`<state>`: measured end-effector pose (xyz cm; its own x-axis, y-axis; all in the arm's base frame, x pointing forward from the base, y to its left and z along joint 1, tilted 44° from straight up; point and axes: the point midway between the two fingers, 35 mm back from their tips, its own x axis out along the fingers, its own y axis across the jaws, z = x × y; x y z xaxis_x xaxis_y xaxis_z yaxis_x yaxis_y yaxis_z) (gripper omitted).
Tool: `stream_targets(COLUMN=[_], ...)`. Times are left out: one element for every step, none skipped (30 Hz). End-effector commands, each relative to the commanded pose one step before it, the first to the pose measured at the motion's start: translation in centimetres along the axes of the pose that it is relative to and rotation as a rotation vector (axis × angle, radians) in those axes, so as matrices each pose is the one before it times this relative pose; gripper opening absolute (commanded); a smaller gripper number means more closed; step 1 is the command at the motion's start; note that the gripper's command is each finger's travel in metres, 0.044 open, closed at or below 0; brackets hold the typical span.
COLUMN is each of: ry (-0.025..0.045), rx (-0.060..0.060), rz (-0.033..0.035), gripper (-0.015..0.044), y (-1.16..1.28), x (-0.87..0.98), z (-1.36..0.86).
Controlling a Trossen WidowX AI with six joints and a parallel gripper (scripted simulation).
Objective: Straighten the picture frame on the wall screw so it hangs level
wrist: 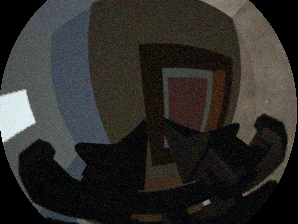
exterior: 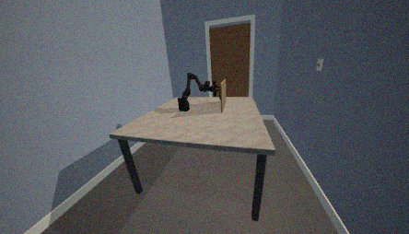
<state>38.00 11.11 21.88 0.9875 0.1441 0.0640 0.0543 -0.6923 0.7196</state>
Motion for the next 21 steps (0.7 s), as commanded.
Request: stream_targets(ry=[0.0, 0.0, 0.0, 0.0, 0.0, 0.0, 0.0, 0.0, 0.0, 0.0, 0.0, 0.0, 0.0, -0.00007, -0.00022, -0.00037, -0.00049, -0.00051, -0.00053, -0.00055, -0.00056], rx=[0.0, 0.0, 0.0, 0.0, 0.0, 0.0, 0.0, 0.0, 0.0, 0.0, 0.0, 0.0, 0.0, -0.0041, -0.0122, -0.0204, -0.0258, -0.026, -0.026, -0.026, -0.026], rz=[0.0, 0.0, 0.0, 0.0, 0.0, 0.0, 0.0, 0.0, 0.0, 0.0, 0.0, 0.0, 0.0, 0.00005, 0.00013, 0.00021, 0.00024, 0.00021, 0.00018, 0.00015, 0.00012], gripper=[0.0026, 0.0053, 0.0079, 0.0105, 0.0131, 0.0157, 0.0184, 0.021, 0.0236, 0.026, 0.026, 0.026, 0.026, 0.026, 0.026, 0.026, 0.026, 0.026, 0.026, 0.026, 0.026], y=[0.0, 0.0, 0.0, 0.0, 0.0, 0.0, 0.0, 0.0, 0.0, 0.0, 0.0, 0.0, 0.0, 0.012, 0.035, 0.052, 0.052, 0.035, 0.014, -0.01, -0.036], x=[0.0, 0.0, 0.0, 0.0, 0.0, 0.0, 0.0, 0.0, 0.0, 0.0, 0.0, 0.0, 0.0, -0.153, -0.459, -0.764, -0.966, -0.966, -0.957, -0.945, -0.931], z=[0.0, 0.0, 0.0, 0.0, 0.0, 0.0, 0.0, 0.0, 0.0, 0.0, 0.0, 0.0, 0.0, -0.044, -0.123, -0.177, -0.175, -0.121, -0.068, -0.018, 0.03])
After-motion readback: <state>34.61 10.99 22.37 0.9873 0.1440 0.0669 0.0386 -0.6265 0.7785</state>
